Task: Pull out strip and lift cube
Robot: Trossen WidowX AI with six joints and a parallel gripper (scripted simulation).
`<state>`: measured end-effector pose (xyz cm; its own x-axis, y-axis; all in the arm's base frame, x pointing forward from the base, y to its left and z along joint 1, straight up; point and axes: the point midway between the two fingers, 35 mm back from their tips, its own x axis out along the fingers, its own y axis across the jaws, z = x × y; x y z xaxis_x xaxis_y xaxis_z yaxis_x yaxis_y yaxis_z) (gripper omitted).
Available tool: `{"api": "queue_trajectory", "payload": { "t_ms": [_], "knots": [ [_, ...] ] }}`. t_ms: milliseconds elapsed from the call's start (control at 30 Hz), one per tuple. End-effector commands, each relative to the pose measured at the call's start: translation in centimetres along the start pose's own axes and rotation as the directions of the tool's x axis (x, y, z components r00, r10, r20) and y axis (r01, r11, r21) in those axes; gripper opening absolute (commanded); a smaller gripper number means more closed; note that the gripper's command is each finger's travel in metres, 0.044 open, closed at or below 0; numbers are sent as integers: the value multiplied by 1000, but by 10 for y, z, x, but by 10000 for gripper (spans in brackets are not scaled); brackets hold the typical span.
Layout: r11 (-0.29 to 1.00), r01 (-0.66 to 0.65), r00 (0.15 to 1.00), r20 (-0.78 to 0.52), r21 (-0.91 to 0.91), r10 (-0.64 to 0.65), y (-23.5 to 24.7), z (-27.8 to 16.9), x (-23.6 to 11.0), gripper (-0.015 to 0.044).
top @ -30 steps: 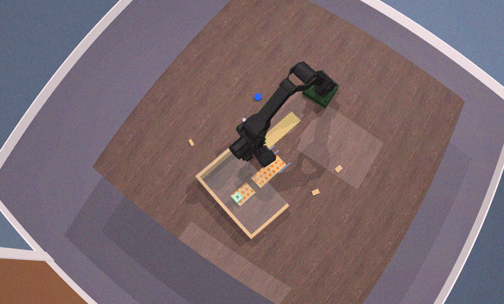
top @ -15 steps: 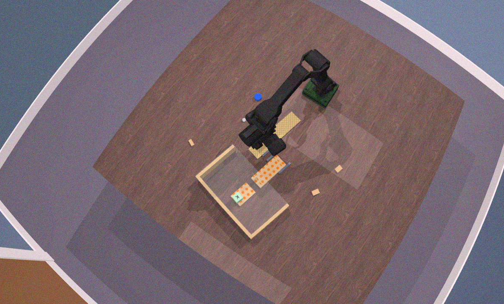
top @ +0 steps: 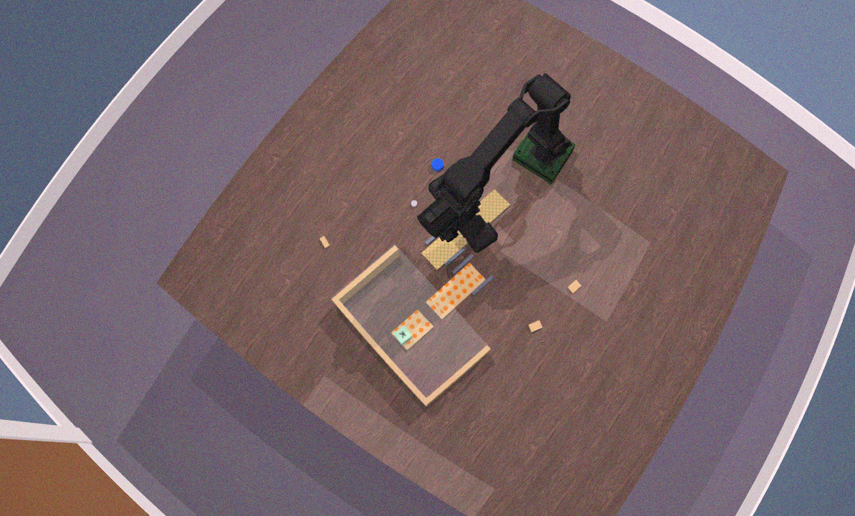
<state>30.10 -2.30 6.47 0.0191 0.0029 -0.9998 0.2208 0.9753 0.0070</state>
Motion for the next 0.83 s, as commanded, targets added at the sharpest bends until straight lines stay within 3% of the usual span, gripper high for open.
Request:
{"api": "queue_trajectory", "payload": {
  "t_ms": [0, 800],
  "knots": [
    [1000, 0, 1000, 18, 1, 0, 0, 2, -21, 0],
    [1000, -2, 1000, 16, 4, 2, 0, 2, -29, 0]
  ]
}}
